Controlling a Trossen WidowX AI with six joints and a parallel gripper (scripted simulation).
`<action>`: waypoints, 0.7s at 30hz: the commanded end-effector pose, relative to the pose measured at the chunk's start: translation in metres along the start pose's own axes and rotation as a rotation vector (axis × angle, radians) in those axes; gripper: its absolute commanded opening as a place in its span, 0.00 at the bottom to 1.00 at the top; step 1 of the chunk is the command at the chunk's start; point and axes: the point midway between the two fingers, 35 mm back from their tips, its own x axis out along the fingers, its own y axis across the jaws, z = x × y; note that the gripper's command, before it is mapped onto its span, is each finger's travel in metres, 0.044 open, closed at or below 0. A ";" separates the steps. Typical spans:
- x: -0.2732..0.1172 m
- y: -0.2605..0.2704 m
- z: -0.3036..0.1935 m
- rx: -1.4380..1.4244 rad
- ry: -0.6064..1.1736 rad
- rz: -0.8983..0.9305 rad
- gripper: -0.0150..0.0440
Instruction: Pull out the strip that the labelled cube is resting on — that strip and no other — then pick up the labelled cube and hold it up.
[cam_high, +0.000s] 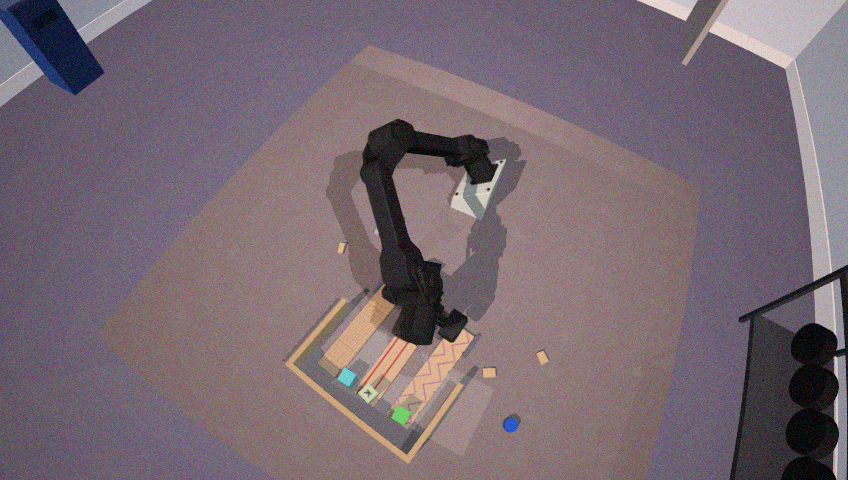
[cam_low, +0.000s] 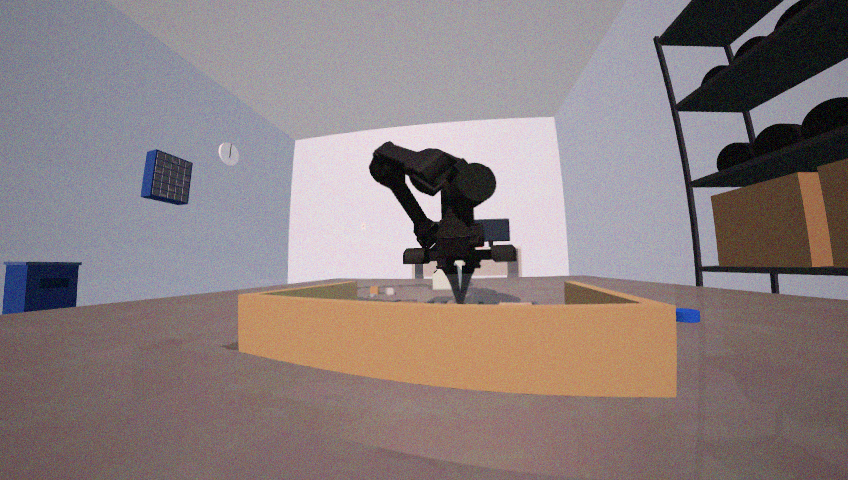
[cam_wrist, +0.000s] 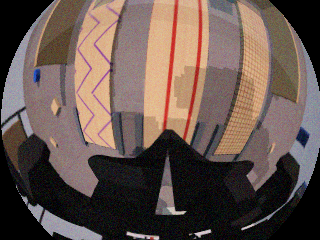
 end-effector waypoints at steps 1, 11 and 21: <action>0.002 -0.001 0.001 -0.001 -0.001 -0.004 0.25; 0.003 -0.001 0.001 -0.001 -0.001 -0.004 0.25; 0.004 0.000 0.000 -0.001 -0.001 -0.004 0.25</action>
